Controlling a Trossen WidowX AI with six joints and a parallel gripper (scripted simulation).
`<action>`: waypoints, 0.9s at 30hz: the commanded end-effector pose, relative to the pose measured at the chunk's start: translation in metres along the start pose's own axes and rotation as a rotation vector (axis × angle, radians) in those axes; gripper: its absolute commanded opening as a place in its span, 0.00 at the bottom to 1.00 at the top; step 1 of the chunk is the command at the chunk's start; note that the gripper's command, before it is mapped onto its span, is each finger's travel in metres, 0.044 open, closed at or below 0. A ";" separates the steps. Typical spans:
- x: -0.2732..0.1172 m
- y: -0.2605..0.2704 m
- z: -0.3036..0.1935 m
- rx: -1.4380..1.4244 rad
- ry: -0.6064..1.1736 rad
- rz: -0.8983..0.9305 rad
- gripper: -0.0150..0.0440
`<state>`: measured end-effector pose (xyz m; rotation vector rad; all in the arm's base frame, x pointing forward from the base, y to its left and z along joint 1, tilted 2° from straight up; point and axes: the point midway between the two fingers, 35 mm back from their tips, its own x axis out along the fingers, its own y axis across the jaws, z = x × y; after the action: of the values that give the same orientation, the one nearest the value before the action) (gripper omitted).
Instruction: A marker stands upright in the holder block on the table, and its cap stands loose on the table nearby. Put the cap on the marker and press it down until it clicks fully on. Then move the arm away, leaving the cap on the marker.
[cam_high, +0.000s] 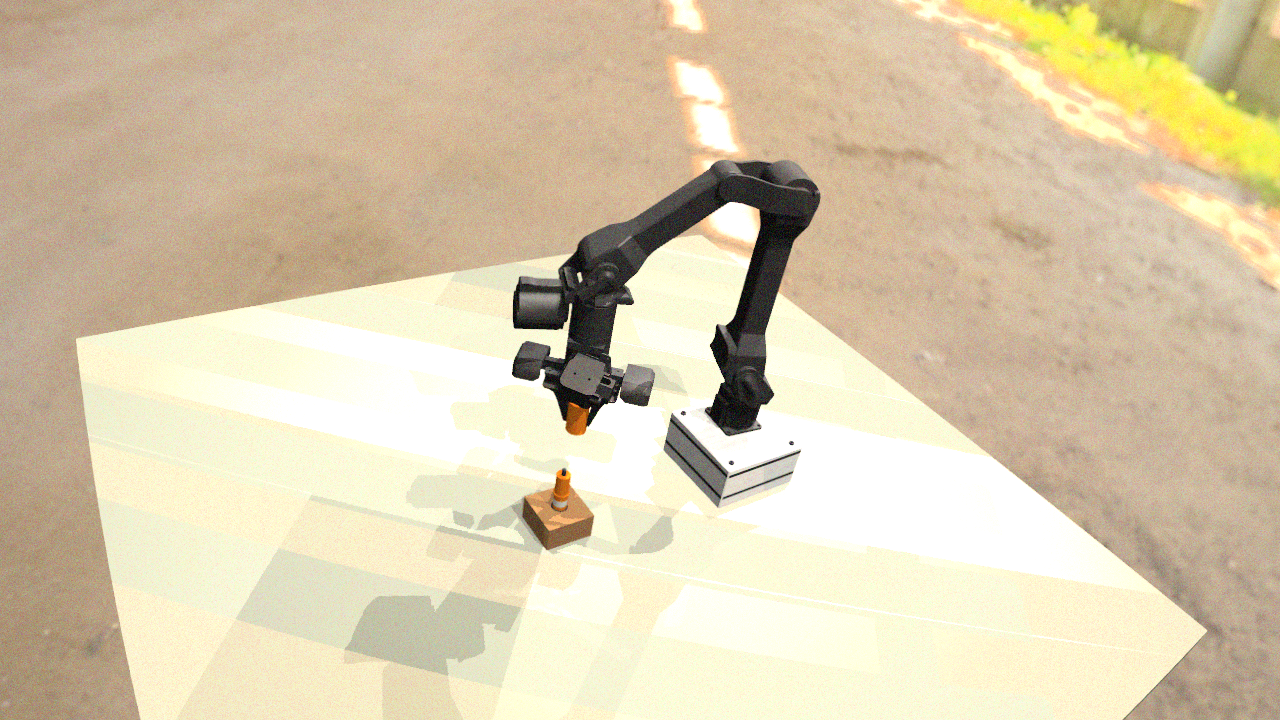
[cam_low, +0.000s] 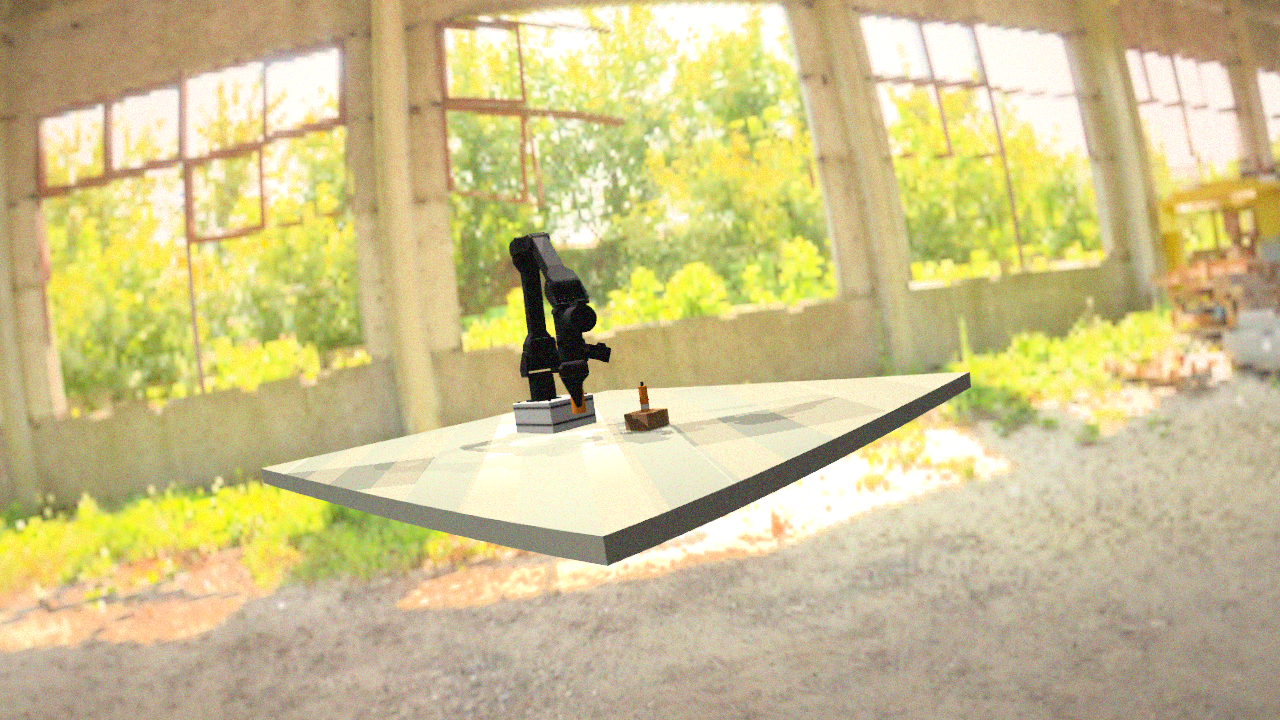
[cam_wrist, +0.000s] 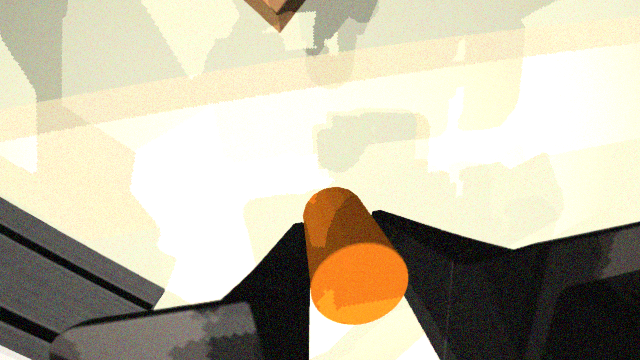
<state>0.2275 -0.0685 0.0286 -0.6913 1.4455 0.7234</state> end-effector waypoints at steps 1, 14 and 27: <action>-0.005 0.000 0.000 -0.003 0.004 -0.001 0.25; -0.020 -0.006 0.034 -0.001 0.001 -0.004 0.25; -0.039 -0.006 0.078 -0.002 -0.003 -0.003 0.25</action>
<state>0.2755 -0.0180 0.0653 -0.6968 1.4411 0.7242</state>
